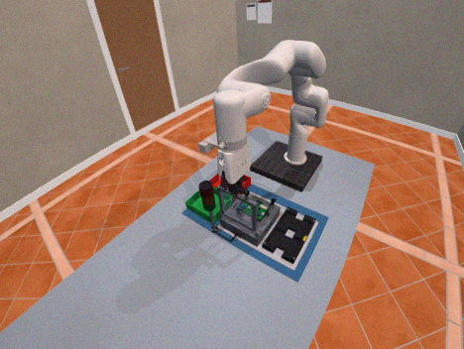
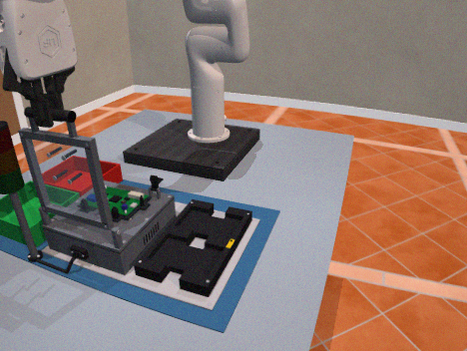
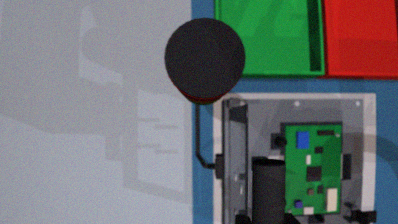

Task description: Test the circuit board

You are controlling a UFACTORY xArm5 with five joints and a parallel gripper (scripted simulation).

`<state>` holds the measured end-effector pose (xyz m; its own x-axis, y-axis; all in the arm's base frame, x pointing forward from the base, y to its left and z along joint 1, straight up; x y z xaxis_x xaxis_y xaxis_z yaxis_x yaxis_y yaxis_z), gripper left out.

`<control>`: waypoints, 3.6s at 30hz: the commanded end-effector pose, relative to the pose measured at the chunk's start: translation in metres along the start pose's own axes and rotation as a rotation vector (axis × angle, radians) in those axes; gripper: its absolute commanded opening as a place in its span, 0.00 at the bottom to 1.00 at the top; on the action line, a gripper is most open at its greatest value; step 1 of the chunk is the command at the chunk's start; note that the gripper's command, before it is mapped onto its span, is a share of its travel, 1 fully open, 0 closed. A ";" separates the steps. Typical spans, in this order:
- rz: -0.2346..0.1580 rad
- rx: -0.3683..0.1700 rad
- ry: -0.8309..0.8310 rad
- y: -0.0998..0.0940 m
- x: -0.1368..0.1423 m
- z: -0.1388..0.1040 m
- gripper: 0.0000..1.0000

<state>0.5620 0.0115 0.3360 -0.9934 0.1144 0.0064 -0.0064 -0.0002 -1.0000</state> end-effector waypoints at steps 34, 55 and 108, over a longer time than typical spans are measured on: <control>0.006 -0.001 0.000 0.016 0.083 0.010 0.00; 0.006 -0.001 0.000 0.053 0.133 0.017 0.00; 0.006 -0.001 0.000 0.162 0.184 0.023 0.00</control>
<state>0.3745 0.0094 0.1785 -0.9934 0.1144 0.0033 -0.0034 -0.0001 -1.0000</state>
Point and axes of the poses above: the point where the finger pads meet when closed, its own y axis out along the fingers, its own x axis across the jaws, z = x × y, the point moved 9 cm from there along -y, back along the fingers, and after that the axes turned 7 degrees about y, right-handed, at the moved point
